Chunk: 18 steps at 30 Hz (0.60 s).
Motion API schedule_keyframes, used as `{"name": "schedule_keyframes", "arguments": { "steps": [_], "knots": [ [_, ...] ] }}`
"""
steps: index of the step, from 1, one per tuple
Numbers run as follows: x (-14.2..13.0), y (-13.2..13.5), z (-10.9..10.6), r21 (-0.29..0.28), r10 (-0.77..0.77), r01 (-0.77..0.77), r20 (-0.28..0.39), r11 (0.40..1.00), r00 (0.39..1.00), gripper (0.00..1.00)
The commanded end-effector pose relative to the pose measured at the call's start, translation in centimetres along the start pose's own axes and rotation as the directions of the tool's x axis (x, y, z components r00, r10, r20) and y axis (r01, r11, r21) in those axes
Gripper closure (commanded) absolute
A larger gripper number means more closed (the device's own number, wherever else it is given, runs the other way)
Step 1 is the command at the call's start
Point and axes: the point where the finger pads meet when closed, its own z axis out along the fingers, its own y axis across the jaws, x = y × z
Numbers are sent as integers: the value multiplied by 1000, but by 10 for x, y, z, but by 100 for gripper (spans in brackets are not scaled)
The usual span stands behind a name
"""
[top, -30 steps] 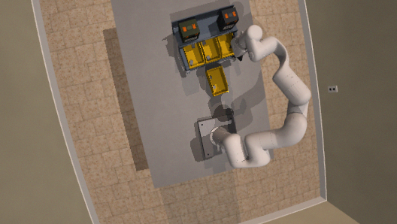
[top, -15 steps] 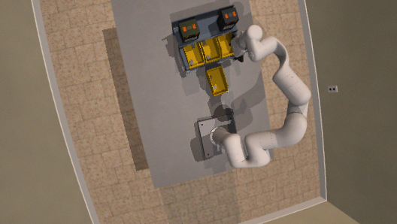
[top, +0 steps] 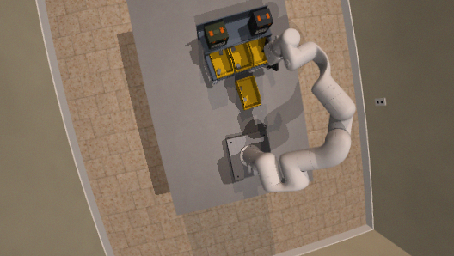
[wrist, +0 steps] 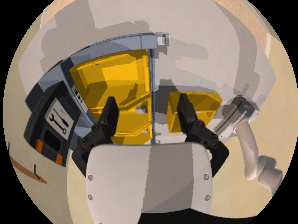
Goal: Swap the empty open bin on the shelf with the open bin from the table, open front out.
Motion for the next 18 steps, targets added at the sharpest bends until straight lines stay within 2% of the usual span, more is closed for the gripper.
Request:
{"name": "schedule_keyframes", "arguments": {
  "steps": [1, 18],
  "knots": [
    [0, -1, -2, 4, 0, 0, -2, 1000, 1000, 5],
    [0, -1, 11, 4, -1, 1, -1, 1000, 1000, 5]
  ]
}}
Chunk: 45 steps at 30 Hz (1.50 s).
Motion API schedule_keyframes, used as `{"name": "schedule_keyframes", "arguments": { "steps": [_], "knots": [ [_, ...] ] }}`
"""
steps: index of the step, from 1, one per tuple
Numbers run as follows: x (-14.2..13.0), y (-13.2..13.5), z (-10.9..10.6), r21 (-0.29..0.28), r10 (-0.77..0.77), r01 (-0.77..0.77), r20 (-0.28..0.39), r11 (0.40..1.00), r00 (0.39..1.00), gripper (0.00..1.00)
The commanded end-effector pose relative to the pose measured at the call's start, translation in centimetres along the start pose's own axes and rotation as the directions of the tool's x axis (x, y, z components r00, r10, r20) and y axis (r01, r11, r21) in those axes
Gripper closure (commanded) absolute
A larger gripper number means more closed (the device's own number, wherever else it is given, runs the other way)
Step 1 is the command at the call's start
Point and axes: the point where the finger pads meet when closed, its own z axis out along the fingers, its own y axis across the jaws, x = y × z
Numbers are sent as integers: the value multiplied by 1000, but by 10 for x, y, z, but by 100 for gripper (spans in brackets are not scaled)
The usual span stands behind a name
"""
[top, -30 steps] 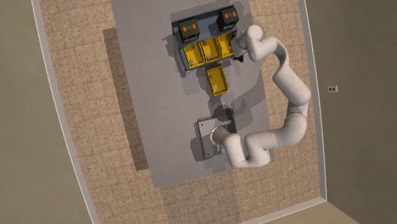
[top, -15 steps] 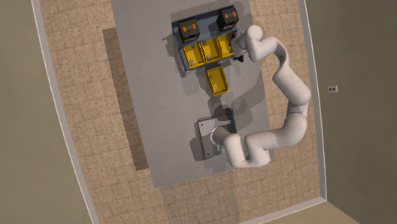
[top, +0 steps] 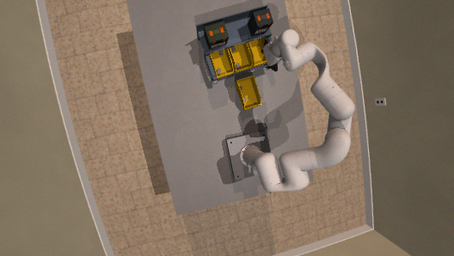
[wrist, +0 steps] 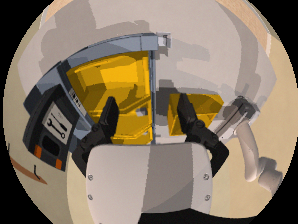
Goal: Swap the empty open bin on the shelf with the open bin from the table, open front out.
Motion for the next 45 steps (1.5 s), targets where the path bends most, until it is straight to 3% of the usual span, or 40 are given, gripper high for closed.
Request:
{"name": "schedule_keyframes", "arguments": {
  "steps": [1, 27, 45],
  "knots": [
    [0, -1, 4, 3, 0, 0, -1, 1000, 1000, 5],
    [1, -2, 49, 3, 0, 0, -1, 1000, 1000, 5],
    [1, -2, 57, 3, 0, 0, -1, 1000, 1000, 5]
  ]
}}
